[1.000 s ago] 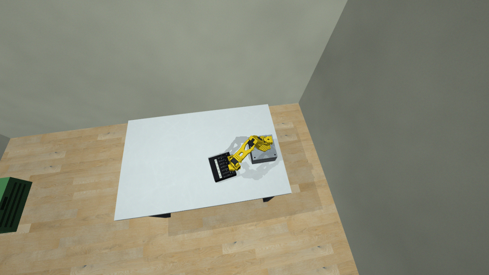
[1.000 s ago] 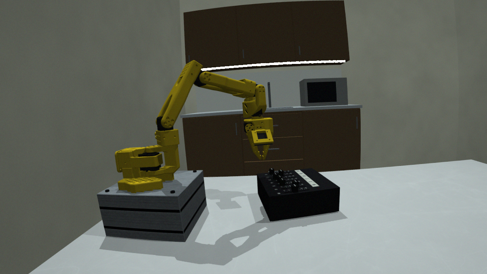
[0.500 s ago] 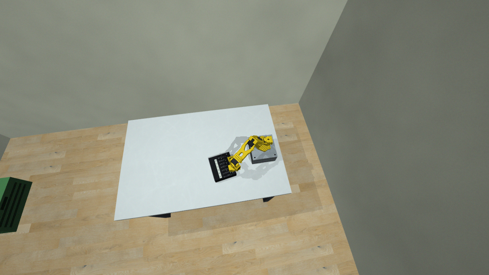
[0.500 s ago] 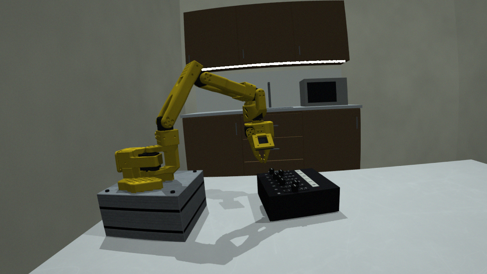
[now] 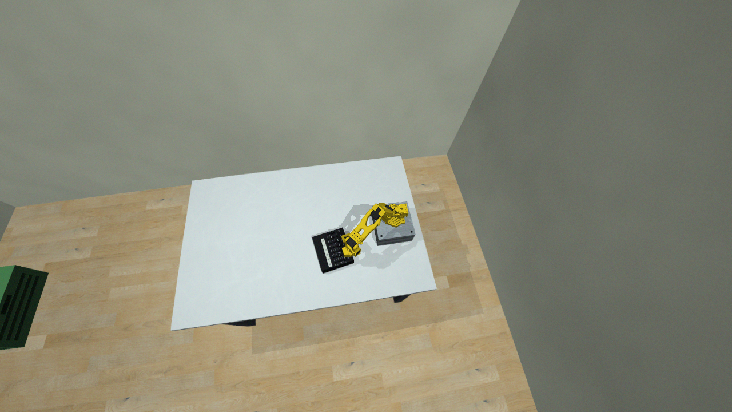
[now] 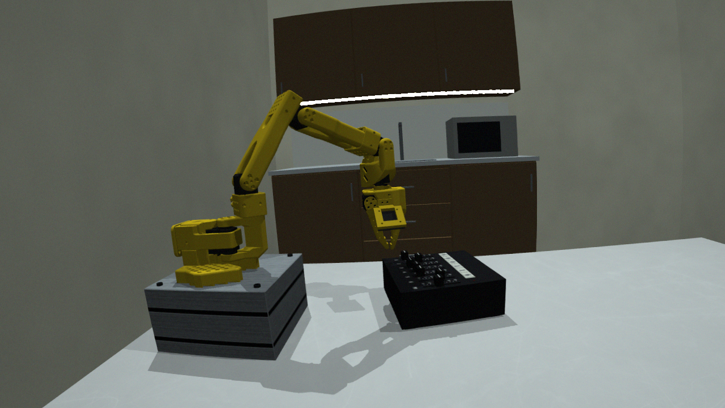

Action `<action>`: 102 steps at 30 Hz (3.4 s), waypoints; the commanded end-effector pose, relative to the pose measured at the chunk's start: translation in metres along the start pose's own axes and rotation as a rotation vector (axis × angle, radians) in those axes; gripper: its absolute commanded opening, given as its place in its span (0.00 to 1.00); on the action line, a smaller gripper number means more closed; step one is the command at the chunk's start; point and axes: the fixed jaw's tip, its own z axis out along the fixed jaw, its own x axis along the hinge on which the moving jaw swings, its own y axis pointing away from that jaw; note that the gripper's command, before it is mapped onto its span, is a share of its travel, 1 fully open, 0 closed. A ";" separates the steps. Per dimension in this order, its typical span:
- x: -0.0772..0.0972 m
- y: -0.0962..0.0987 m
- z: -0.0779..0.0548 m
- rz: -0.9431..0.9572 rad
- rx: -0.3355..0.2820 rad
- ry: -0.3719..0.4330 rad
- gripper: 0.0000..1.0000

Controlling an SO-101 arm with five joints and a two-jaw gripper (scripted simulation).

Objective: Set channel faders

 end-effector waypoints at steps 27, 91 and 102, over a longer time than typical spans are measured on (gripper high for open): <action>0.000 -0.005 0.007 -0.015 0.012 -0.005 0.00; 0.002 -0.001 0.016 -0.015 0.012 -0.005 0.00; 0.000 -0.005 0.022 -0.015 0.012 -0.005 0.00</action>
